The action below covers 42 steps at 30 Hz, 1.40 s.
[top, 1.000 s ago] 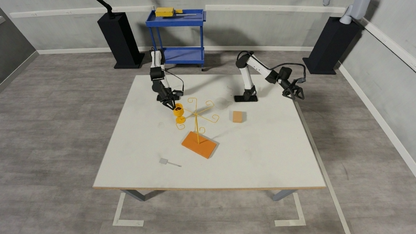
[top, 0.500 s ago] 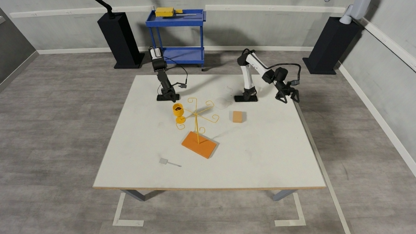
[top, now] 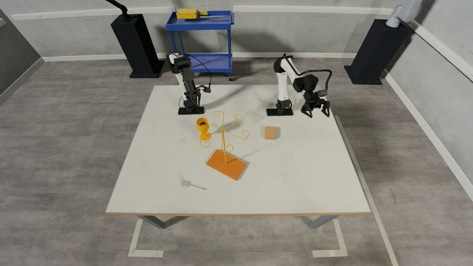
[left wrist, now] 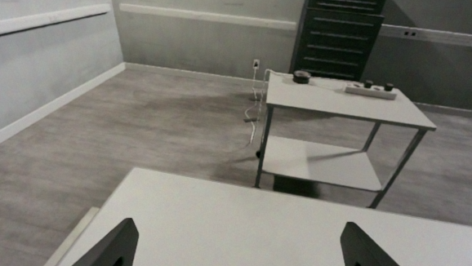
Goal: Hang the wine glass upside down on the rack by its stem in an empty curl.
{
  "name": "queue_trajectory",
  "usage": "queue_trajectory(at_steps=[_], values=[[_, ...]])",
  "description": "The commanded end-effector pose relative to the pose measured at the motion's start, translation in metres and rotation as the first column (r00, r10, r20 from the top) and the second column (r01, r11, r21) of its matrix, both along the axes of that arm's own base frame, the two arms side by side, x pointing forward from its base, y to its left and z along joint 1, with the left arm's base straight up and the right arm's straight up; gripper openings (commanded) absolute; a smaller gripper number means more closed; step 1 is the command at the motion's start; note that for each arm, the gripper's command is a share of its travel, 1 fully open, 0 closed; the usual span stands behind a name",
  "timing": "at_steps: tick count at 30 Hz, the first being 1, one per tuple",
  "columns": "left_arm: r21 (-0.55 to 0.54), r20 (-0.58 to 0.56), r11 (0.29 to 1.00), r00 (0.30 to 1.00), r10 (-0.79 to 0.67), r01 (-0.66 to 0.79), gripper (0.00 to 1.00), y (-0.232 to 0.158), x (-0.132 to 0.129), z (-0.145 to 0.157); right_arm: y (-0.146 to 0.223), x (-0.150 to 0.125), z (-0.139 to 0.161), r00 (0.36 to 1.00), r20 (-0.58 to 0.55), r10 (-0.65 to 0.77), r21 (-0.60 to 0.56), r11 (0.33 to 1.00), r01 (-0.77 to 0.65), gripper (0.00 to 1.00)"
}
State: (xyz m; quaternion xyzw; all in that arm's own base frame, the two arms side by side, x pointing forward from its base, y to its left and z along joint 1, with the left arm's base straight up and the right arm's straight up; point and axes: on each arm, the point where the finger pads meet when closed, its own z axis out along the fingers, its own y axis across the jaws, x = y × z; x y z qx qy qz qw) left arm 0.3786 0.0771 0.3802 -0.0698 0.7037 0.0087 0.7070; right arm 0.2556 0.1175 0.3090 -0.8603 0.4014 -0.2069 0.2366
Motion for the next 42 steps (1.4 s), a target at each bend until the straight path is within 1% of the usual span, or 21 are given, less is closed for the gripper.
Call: queue_trajectory(at_steps=[1, 2, 7, 12, 14, 15, 17, 19, 21, 23, 24, 25, 26, 27, 29, 32, 33, 35, 42], values=[[0.031, 0.000, 0.999, 1.000, 0.007, -0.007, 1.00, -0.011, -0.004, 0.015, -0.003, -0.004, -0.038, 0.993, -0.113, 0.031, -0.137, 0.989, -0.046, 0.31], [0.038, 0.012, 0.999, 1.000, -0.006, 0.005, 1.00, -0.017, -0.005, 0.020, -0.003, -0.004, -0.034, 0.994, -0.096, 0.044, -0.139, 0.989, -0.057, 0.31], [0.063, 0.003, 0.997, 0.999, -0.033, 0.033, 1.00, -0.037, -0.003, 0.023, -0.010, -0.012, -0.070, 0.972, -0.218, 0.083, -0.264, 0.954, -0.140, 0.31], [0.092, -0.003, 0.994, 0.998, -0.059, 0.059, 1.00, -0.058, -0.005, 0.030, -0.019, -0.024, -0.102, 0.929, -0.350, 0.120, -0.377, 0.890, -0.257, 0.31], [0.092, -0.003, 0.994, 0.998, -0.059, 0.059, 1.00, -0.058, -0.005, 0.030, -0.019, -0.024, -0.102, 0.929, -0.350, 0.120, -0.377, 0.890, -0.257, 0.31], [0.086, -0.020, 0.994, 0.998, -0.063, 0.065, 1.00, -0.060, 0.002, 0.023, -0.018, -0.023, -0.100, 0.936, -0.328, 0.128, -0.376, 0.891, -0.254, 0.31], [0.092, -0.030, 0.993, 0.997, -0.073, 0.075, 1.00, -0.067, 0.002, 0.022, -0.020, -0.026, -0.111, 0.915, -0.382, 0.131, -0.401, 0.869, -0.292, 0.31], [0.099, -0.002, 0.991, 0.996, -0.090, 0.090, 1.00, -0.073, -0.006, 0.033, -0.020, -0.029, -0.118, 0.902, -0.411, 0.133, -0.411, 0.856, -0.313, 0.31], [0.101, 0.005, 0.990, 0.995, -0.099, 0.098, 1.00, -0.077, -0.006, 0.036, -0.021, -0.031, -0.122, 0.893, -0.430, 0.133, -0.416, 0.848, -0.327, 0.31], [0.100, 0.001, 0.989, 0.994, -0.105, 0.105, 1.00, -0.079, -0.005, 0.035, -0.021, -0.031, -0.120, 0.896, -0.422, 0.137, -0.414, 0.851, -0.324, 0.31], [0.100, 0.005, 0.990, 0.995, -0.097, 0.096, 1.00, -0.076, -0.005, 0.036, -0.021, -0.030, -0.114, 0.906, -0.401, 0.139, -0.408, 0.858, -0.312, 0.31], [0.098, 0.033, 0.991, 0.995, -0.098, 0.095, 1.00, -0.075, -0.006, 0.043, -0.018, -0.023, -0.107, 0.926, -0.349, 0.144, -0.393, 0.874, -0.284, 0.31], [0.088, 0.071, 0.991, 0.992, -0.105, 0.099, 1.00, -0.077, -0.008, 0.052, -0.015, -0.025, -0.122, 0.906, -0.403, 0.129, -0.385, 0.874, -0.296, 0.31], [0.086, 0.074, 0.991, 0.991, -0.110, 0.104, 1.00, -0.079, -0.006, 0.053, -0.015, -0.026, -0.127, 0.898, -0.423, 0.125, -0.382, 0.874, -0.301, 0.31], [0.085, 0.060, 0.991, 0.992, -0.110, 0.105, 1.00, -0.079, -0.002, 0.047, -0.014, -0.025, -0.116, 0.913, -0.385, 0.135, -0.374, 0.881, -0.288, 0.31], [0.085, 0.060, 0.991, 0.992, -0.110, 0.105, 1.00, -0.079, -0.002, 0.047, -0.017, -0.028, -0.116, 0.908, -0.398, 0.132, -0.384, 0.875, -0.295, 0.31], [0.085, 0.059, 0.991, 0.992, -0.112, 0.107, 1.00, -0.079, -0.002, 0.047, -0.017, -0.026, -0.120, 0.915, -0.376, 0.146, -0.373, 0.880, -0.294, 0.31], [0.085, 0.059, 0.991, 0.992, -0.112, 0.107, 1.00, -0.079, -0.002, 0.047, -0.016, -0.023, -0.128, 0.907, -0.395, 0.144, -0.377, 0.875, -0.303, 0.31], [0.085, 0.059, 0.991, 0.992, -0.112, 0.107, 1.00, -0.079, -0.002, 0.047, -0.018, -0.022, -0.133, 0.916, -0.372, 0.149, -0.373, 0.880, -0.294, 0.31]])
